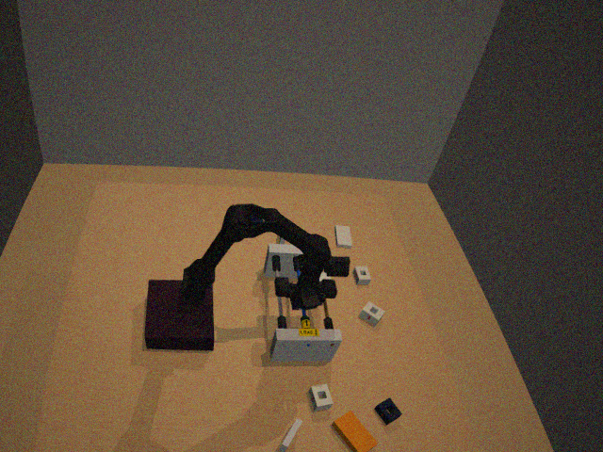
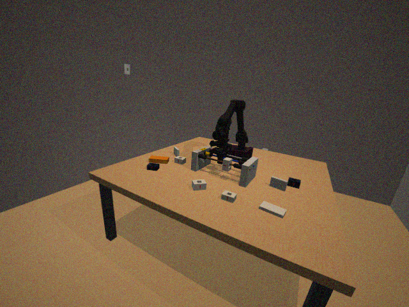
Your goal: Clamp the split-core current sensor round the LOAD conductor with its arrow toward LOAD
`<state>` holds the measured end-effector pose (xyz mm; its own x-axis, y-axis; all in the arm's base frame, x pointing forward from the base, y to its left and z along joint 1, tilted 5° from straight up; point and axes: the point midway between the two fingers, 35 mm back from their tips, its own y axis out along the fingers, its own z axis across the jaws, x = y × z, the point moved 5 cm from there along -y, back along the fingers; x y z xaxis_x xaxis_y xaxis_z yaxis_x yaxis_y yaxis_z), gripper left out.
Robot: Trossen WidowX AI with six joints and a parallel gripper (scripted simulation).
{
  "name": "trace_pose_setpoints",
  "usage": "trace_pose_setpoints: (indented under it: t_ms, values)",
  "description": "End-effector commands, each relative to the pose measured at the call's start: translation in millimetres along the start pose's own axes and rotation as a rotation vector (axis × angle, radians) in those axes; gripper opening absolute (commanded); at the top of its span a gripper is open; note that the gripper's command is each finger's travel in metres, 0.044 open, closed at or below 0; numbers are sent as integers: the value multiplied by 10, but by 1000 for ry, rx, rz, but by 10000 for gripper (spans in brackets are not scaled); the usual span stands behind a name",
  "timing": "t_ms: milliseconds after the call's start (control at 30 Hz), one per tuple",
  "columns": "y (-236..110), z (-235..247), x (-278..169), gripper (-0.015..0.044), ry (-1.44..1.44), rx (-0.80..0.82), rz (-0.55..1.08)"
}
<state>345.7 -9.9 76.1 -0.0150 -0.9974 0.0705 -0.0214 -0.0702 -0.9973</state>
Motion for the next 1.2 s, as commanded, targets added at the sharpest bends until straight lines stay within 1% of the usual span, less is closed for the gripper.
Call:
trace_pose_setpoints:
  t_ms: [0,267,600,1033,1133,1167]
  values:
    - [0,0,0,236,0,0,0]
    - [-14,-4,0,440,0,6,0]
    - [-3,0,0,177,0,1,0]
    - [-3,0,0,86,0,1,0]
    - [-16,-2,1,7,0,2,1]
    - [-24,-2,1,0,1,3,1]
